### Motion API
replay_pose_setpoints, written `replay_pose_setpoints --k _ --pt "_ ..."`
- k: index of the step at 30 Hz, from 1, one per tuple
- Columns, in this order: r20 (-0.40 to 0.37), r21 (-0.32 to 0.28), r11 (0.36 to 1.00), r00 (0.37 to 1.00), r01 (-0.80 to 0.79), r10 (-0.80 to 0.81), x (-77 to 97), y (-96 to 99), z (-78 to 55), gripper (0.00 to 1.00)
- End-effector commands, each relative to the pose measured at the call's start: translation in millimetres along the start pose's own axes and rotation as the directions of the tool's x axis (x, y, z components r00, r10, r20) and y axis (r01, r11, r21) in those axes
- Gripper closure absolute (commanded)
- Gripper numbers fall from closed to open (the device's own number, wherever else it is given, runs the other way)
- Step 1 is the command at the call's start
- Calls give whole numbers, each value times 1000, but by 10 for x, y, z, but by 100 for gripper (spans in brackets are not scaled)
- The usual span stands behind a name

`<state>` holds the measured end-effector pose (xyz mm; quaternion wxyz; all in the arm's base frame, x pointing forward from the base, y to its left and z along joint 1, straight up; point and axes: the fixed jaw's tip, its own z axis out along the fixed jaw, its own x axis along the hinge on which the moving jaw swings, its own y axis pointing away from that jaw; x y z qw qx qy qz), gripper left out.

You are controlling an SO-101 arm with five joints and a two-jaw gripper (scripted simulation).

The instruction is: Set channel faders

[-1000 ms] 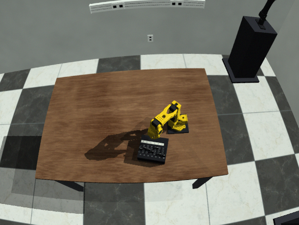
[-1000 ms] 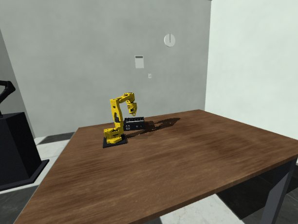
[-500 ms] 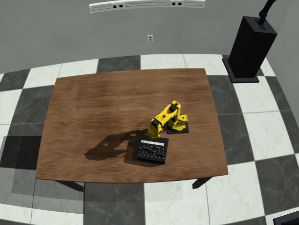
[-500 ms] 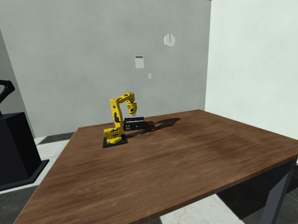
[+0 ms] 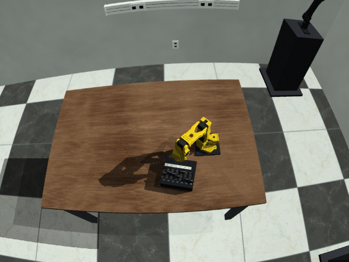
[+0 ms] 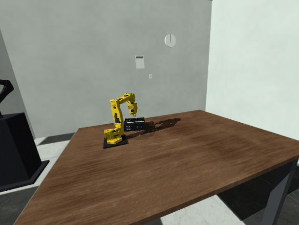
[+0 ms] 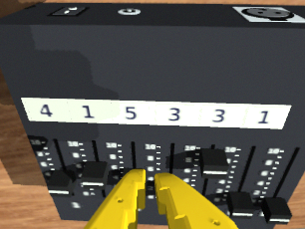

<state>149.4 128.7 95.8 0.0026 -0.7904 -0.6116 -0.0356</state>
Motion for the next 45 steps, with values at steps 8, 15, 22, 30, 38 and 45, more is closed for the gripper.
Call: replay_pose_setpoints --k 8,15,22,30,38,45 --pt "11 10 998 998 57 -57 -18 -35 -2 100" --pt "-11 -10 963 963 269 -269 -99 -82 -65 100" --pt "-21 -34 897 897 441 -441 -170 -128 -104 100" --pt "-23 -57 817 818 573 -575 -231 -170 -127 100" --pt "-22 -57 814 815 577 -579 -233 -172 -128 100" --pt "-22 -57 814 815 577 -579 -233 -172 -128 100"
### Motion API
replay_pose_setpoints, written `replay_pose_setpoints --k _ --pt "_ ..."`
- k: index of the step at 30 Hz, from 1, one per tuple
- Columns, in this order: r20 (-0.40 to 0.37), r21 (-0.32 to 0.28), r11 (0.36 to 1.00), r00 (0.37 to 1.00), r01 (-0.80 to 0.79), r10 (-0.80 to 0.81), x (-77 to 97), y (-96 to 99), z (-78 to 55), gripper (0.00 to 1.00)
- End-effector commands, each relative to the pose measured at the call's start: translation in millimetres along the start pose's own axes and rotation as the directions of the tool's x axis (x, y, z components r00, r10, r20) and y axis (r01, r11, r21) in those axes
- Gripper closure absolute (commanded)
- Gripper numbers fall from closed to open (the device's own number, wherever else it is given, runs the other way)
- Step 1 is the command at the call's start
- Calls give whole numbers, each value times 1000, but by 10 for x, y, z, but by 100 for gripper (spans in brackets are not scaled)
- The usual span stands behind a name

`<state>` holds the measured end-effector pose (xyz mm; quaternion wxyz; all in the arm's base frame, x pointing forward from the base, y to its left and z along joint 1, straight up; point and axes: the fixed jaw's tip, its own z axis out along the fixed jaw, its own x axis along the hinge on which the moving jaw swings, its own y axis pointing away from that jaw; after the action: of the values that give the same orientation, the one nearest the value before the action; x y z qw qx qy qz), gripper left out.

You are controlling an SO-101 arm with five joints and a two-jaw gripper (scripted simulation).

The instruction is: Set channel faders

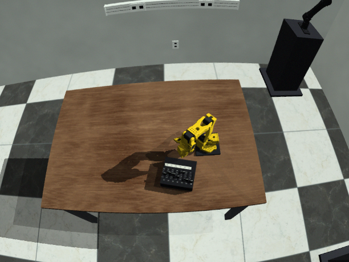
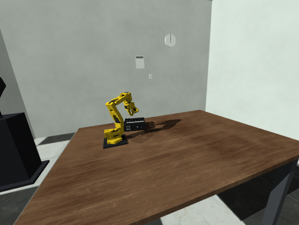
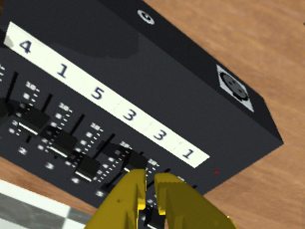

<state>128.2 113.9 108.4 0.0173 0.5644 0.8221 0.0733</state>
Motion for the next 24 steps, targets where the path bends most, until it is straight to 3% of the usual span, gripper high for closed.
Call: replay_pose_setpoints --k 1,24 --pt "7 16 1000 1000 -4 4 -32 -35 12 100" --pt "7 16 1000 1000 -18 18 -33 -33 12 100"
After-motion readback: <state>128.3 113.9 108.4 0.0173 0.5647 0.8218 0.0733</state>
